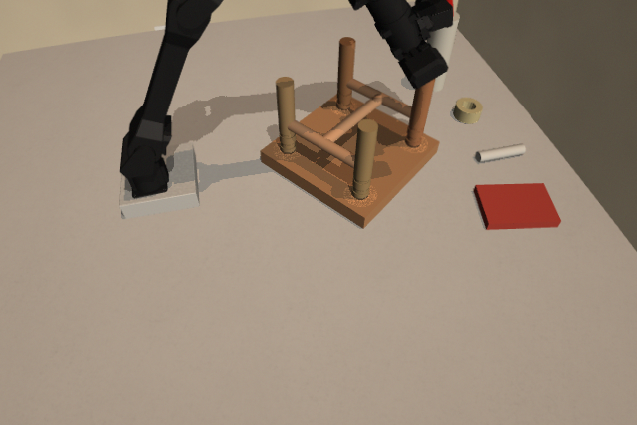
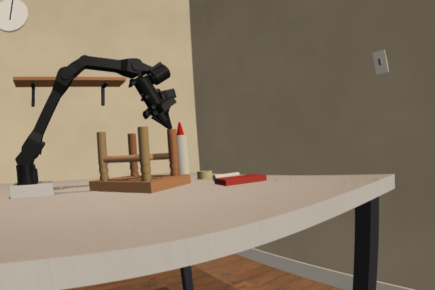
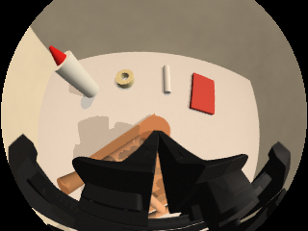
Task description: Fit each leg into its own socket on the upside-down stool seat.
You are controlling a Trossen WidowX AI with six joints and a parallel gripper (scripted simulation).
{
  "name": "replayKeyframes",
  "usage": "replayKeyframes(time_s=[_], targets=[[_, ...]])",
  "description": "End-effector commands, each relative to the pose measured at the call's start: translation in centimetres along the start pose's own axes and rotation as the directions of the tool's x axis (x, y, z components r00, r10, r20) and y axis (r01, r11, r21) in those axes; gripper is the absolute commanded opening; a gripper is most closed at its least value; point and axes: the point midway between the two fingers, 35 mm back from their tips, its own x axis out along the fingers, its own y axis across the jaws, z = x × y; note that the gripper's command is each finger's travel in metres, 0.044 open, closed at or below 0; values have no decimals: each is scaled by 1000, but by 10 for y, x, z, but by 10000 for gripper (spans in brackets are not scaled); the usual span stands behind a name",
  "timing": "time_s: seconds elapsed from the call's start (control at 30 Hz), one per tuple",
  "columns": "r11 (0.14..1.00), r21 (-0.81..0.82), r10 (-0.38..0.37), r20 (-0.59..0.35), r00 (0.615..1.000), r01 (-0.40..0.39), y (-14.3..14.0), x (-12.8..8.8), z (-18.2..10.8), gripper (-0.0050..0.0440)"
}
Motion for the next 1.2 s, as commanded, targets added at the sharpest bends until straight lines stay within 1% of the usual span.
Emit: replayKeyframes(time_s=[0.0,1.17], targets=[[1000,3,2,-25,1000,-2,0,9,-8,0],[1000,3,2,-25,1000,-2,0,13,-10,0]])
